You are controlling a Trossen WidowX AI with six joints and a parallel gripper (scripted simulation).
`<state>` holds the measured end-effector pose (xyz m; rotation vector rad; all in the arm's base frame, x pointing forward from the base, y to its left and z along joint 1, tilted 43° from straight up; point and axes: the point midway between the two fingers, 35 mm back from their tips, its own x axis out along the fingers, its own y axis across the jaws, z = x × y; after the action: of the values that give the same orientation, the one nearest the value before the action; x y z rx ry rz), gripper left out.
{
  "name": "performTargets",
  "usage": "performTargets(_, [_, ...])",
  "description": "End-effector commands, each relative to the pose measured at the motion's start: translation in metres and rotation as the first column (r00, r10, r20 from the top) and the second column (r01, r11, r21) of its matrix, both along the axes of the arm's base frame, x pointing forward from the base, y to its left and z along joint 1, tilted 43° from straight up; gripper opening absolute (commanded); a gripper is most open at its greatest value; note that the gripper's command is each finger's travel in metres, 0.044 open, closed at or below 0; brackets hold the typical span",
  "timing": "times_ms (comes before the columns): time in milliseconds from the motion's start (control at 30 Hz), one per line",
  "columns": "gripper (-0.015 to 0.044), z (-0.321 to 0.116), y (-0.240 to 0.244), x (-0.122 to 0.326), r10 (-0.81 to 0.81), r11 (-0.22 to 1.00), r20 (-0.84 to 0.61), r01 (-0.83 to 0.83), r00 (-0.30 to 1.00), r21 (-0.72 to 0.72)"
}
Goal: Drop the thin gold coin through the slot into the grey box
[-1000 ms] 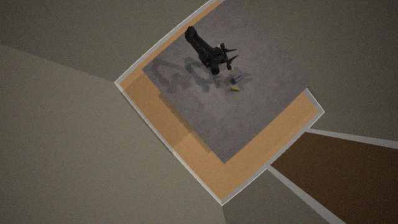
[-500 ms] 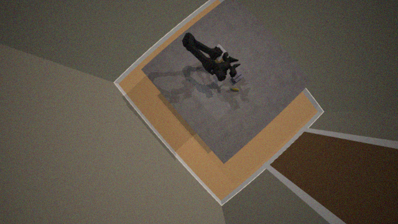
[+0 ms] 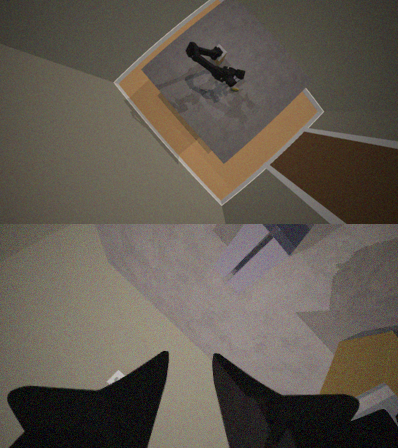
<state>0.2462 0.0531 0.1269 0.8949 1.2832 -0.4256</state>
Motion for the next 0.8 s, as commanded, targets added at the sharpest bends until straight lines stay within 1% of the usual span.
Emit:
performTargets(0, [0.0161,-0.028,-0.041,0.054,0.570,0.570,-0.373,-0.680,0.732,-0.462])
performTargets(100, [0.0161,-0.032,-0.049,0.065,0.618,0.405,-0.496,-0.788,0.610,-0.464])
performTargets(200, [0.0161,-0.036,-0.056,0.077,0.632,0.234,-0.615,-0.873,0.471,-0.428])
performTargets(300, [0.0161,-0.039,-0.061,0.089,0.612,0.063,-0.724,-0.932,0.318,-0.356])
performTargets(433, [0.0161,-0.043,-0.068,0.105,0.537,-0.148,-0.838,-0.966,0.100,-0.210])
performTargets(467, [0.0161,-0.043,-0.068,0.106,0.529,-0.163,-0.845,-0.967,0.082,-0.196])
performTargets(767, [0.0161,-0.043,-0.068,0.109,0.528,-0.164,-0.845,-0.967,0.081,-0.195])
